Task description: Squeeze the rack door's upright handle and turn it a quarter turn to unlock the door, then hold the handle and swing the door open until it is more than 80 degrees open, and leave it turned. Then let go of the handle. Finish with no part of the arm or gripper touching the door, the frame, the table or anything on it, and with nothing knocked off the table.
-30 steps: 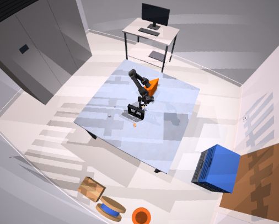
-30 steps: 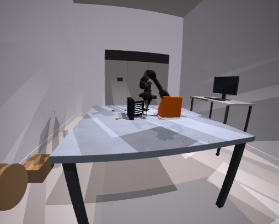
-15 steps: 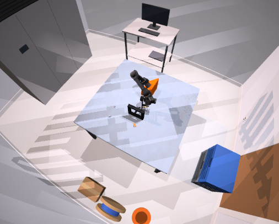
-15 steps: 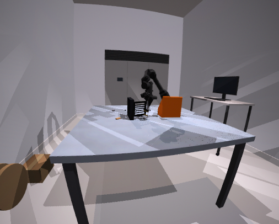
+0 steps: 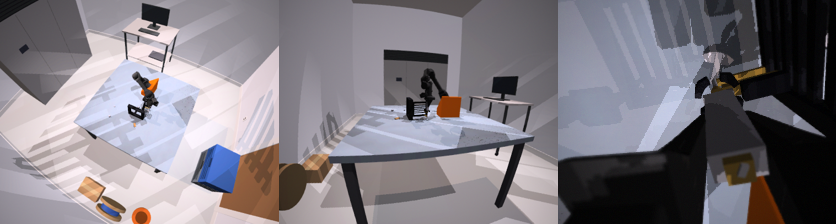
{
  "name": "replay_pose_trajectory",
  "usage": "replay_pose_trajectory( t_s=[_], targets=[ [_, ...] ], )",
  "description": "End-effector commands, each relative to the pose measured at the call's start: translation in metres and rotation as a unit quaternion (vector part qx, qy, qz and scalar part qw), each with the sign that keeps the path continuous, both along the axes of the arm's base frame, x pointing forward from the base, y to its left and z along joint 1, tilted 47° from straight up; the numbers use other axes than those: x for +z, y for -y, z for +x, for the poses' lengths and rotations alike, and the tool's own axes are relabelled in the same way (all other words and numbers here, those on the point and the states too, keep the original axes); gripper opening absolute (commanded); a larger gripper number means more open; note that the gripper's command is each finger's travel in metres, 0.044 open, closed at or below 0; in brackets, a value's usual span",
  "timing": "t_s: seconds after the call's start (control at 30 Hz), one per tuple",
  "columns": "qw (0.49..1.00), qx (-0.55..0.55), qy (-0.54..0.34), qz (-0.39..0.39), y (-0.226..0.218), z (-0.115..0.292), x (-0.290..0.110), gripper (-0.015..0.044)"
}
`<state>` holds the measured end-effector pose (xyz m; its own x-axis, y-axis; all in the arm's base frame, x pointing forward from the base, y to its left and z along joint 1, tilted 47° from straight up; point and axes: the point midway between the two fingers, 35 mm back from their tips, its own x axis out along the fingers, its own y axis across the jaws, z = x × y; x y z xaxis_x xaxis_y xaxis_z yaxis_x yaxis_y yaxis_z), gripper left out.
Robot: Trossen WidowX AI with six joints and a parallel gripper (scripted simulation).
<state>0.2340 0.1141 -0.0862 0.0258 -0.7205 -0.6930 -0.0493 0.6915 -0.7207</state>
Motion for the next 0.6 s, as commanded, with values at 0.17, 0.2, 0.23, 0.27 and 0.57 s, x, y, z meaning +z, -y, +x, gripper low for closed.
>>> replay_pose_trajectory(
  t_s=[0.17, 0.2, 0.23, 0.27, 0.57],
  targets=[
    [0.997, -0.058, 0.058, 0.004, -0.0135, 0.006, -0.0131, 0.0015],
    [0.996, -0.061, 0.061, 0.004, -0.0142, 0.0063, -0.0138, 0.0015],
    [0.996, -0.062, 0.062, 0.004, -0.0144, 0.0064, -0.014, 0.0015],
    [0.996, -0.062, 0.062, 0.004, -0.0144, 0.0064, -0.014, 0.0015],
    [0.996, -0.062, 0.062, 0.004, -0.0144, 0.0063, -0.014, 0.0015]
  ],
)
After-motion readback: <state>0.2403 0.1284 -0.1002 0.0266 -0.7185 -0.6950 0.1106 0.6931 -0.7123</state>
